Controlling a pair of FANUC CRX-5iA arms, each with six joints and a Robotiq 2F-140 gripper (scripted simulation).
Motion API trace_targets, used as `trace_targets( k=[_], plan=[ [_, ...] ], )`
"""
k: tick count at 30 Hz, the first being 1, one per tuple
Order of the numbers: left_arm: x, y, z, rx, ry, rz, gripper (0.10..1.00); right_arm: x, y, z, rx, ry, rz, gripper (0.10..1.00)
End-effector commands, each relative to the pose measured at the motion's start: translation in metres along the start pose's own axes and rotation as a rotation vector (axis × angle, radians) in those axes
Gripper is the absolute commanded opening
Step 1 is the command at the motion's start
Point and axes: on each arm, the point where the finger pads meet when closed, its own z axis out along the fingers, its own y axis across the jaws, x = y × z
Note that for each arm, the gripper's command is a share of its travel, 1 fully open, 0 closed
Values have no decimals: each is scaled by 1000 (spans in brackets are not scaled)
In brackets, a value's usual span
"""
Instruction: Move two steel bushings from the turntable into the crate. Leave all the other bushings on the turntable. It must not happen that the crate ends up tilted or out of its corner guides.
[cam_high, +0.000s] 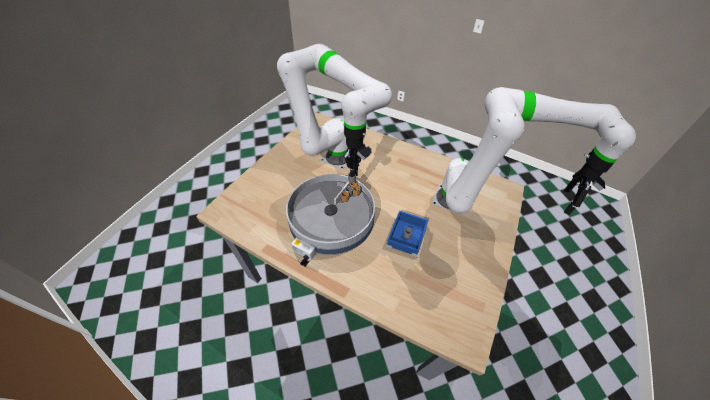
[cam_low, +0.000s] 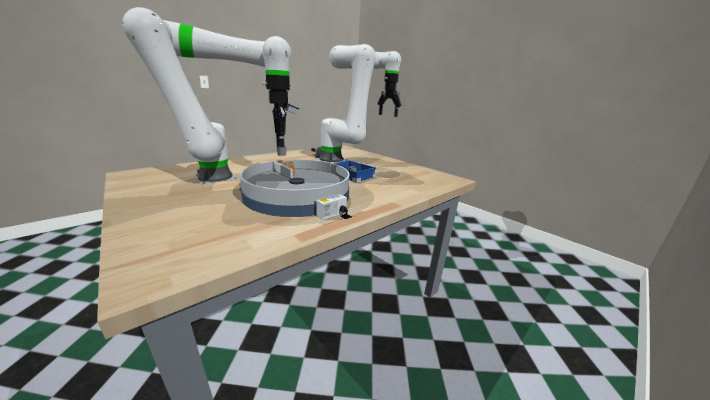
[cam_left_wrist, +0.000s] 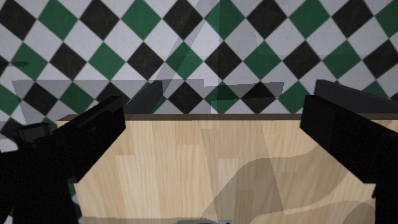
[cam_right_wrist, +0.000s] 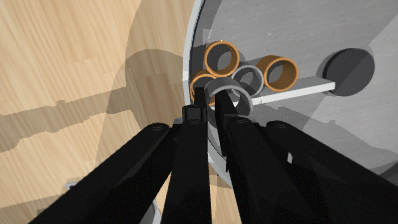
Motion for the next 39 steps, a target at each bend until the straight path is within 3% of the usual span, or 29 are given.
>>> trace_targets(
  k=[1, 13, 19, 26, 28, 39],
  plan=[
    [0, 0, -1, 0, 2, 0, 1000, 0, 0, -1, -1, 1, 0, 99],
    [0, 0, -1, 0, 2, 0, 1000, 2, 0, -1, -1, 1, 0, 99],
    [0, 0, -1, 0, 2, 0, 1000, 19, -1, -1, -1, 1, 0, 99],
    [0, 0, -1, 0, 2, 0, 1000, 72, -6, -1, -1, 1, 0, 99],
    [0, 0, -1, 0, 2, 0, 1000, 72, -6, -1, -1, 1, 0, 99],
    [0, 0, -1, 0, 2, 0, 1000, 181, -17, -1, -1, 2, 0, 99]
  ],
)
